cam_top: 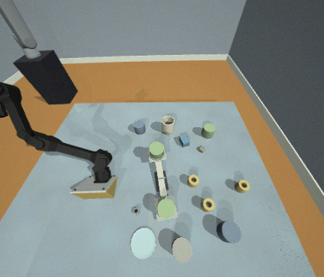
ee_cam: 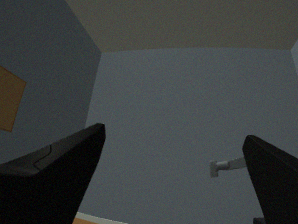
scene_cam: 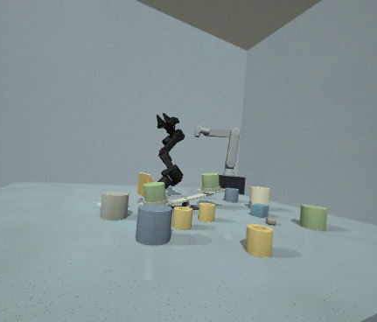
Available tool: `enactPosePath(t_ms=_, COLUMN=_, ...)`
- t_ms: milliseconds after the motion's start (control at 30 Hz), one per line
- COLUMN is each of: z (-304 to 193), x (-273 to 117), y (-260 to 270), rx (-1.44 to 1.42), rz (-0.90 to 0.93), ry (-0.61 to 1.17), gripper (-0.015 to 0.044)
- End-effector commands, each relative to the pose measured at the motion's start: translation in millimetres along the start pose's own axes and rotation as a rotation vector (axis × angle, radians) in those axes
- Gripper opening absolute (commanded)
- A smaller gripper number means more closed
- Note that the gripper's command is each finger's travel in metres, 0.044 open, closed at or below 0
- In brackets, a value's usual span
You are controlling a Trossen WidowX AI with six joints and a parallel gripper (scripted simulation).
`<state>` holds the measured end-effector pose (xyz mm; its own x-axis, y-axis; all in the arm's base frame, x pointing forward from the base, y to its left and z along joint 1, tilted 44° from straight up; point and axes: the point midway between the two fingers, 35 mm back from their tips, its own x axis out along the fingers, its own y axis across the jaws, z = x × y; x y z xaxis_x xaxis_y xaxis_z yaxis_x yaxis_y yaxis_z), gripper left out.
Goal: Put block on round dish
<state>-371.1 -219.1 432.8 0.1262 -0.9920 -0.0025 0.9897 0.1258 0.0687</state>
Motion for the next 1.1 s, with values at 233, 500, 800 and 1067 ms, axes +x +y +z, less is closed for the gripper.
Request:
enactPosePath(t_ms=233, z=9.0, x=-7.9, y=-4.0, rx=0.035, rz=-0.072, ry=-0.008, gripper=0.044)
enactPosePath(t_ms=500, z=25.3, x=-13.4, y=1.2, rx=0.042, rz=-0.132, ry=-0.027, gripper=0.044)
enactPosePath(t_ms=800, z=61.3, x=-34.7, y=12.5, rx=-0.077, rz=-0.257, ry=-0.074, gripper=0.044)
enactPosePath(t_ms=1067, z=97.5, x=-57.6, y=30.1, rx=-0.204, rz=-0.378, ry=-0.132, gripper=0.044)
